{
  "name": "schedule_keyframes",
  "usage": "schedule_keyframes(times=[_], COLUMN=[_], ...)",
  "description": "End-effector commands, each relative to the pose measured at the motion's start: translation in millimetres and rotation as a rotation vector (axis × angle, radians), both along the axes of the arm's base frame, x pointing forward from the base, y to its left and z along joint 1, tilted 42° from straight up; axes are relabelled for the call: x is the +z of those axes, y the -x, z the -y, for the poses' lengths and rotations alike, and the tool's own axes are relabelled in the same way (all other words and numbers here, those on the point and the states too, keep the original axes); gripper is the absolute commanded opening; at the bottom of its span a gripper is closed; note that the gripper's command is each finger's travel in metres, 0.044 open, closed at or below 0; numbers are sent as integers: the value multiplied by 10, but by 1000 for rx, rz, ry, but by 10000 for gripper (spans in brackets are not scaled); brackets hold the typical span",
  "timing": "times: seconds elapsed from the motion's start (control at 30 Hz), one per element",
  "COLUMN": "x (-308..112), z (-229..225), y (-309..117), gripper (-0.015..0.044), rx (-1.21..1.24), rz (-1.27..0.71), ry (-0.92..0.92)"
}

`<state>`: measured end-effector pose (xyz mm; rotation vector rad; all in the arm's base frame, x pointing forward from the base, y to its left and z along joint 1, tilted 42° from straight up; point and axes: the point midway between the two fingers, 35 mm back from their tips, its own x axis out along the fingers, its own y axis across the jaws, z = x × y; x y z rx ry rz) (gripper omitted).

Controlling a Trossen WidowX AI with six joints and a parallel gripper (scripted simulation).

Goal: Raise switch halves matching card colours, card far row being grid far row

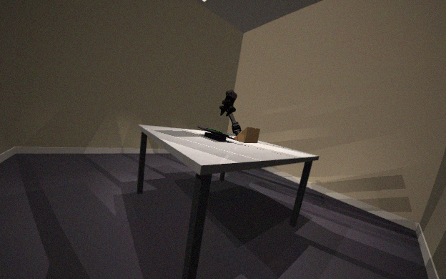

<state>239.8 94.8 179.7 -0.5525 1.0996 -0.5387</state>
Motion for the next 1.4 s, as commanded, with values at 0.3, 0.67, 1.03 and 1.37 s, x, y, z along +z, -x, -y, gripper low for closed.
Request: schedule_keyframes(times=[0.3, 0.67, 1.03, 1.37], x=[-709, -1006, -1095, -1166], z=[244, 513, 601, 668], y=[-1153, -1305, -1326, -1344], gripper=[137, 0, 0, 0], rx=[-127, -152, -153, -153], rz=[-129, -155, -156, -155], ry=[-16, -21, -21, -21])
